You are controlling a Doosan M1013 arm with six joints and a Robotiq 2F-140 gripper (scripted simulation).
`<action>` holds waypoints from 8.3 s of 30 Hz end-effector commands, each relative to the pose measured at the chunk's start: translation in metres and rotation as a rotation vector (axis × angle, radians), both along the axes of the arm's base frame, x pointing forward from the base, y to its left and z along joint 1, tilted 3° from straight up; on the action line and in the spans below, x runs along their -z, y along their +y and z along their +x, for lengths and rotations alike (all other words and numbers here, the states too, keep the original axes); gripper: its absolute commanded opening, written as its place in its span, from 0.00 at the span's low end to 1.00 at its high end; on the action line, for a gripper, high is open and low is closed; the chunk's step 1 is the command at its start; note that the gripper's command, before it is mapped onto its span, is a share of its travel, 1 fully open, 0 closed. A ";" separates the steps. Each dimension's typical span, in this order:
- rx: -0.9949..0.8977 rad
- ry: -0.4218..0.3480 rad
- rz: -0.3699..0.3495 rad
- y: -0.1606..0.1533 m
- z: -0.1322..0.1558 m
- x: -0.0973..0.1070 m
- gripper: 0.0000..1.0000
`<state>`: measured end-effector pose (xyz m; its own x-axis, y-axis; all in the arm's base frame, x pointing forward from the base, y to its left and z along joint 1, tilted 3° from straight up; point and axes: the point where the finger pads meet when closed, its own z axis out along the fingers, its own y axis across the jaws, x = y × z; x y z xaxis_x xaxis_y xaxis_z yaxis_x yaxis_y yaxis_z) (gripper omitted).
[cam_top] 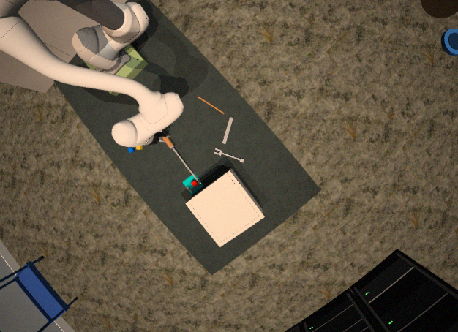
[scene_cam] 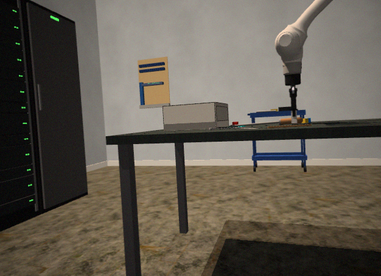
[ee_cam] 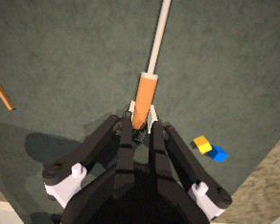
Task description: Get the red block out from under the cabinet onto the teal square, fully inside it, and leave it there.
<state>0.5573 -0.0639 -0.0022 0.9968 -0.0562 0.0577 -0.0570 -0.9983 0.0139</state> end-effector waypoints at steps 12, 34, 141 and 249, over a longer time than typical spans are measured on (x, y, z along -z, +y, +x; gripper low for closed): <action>-0.004 -0.002 0.002 -0.016 -0.011 0.001 0.00; -0.004 -0.002 0.002 -0.017 -0.011 0.001 0.00; 0.001 -0.002 0.002 0.000 -0.001 0.001 0.34; 0.001 -0.002 0.002 0.003 -0.011 -0.164 0.34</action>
